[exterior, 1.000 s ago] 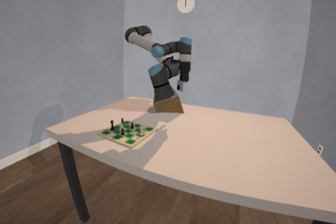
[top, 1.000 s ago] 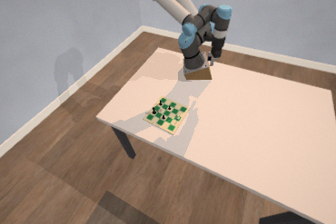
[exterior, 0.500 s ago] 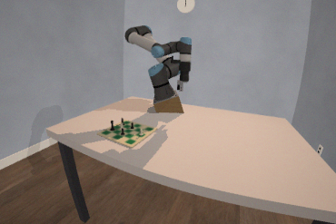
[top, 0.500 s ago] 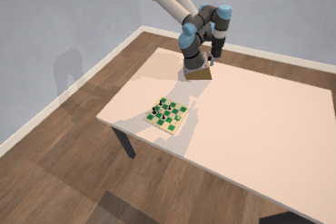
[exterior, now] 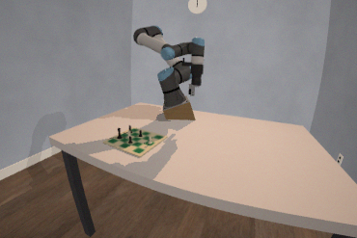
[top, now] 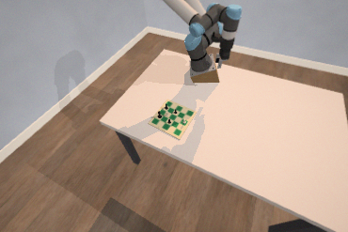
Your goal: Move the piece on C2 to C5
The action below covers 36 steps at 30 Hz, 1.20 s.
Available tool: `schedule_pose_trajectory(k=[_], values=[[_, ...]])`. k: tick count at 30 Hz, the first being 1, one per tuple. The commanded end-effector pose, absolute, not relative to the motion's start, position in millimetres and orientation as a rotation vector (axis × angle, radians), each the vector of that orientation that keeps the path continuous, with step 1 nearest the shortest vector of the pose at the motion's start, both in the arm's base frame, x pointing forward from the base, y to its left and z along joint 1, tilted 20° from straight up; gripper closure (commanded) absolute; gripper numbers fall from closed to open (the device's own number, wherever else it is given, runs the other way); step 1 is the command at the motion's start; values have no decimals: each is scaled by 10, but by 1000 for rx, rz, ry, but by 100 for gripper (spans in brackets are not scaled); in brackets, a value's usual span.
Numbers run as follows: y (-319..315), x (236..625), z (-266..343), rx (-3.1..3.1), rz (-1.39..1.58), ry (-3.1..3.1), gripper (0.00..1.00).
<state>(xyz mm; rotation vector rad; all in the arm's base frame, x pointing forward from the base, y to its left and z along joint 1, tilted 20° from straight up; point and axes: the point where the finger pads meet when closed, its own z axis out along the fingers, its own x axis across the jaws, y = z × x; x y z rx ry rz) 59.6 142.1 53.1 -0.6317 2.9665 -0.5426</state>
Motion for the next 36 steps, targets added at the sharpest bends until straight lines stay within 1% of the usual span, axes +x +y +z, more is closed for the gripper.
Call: schedule_pose_trajectory(k=[1,10,12,17,27,29,36], values=[[1481,671,608,-576,-552,2983,0],[1649,925,832,-396,-587,3029,0],[1649,925,832,-396,-587,3029,0],[1769,1146,992,-252,-614,3058,0],[2007,1792,1336,127,-686,3099,0],[2007,1792,1336,127,-686,3099,0],[2108,2407,1546,454,-749,3095,0]])
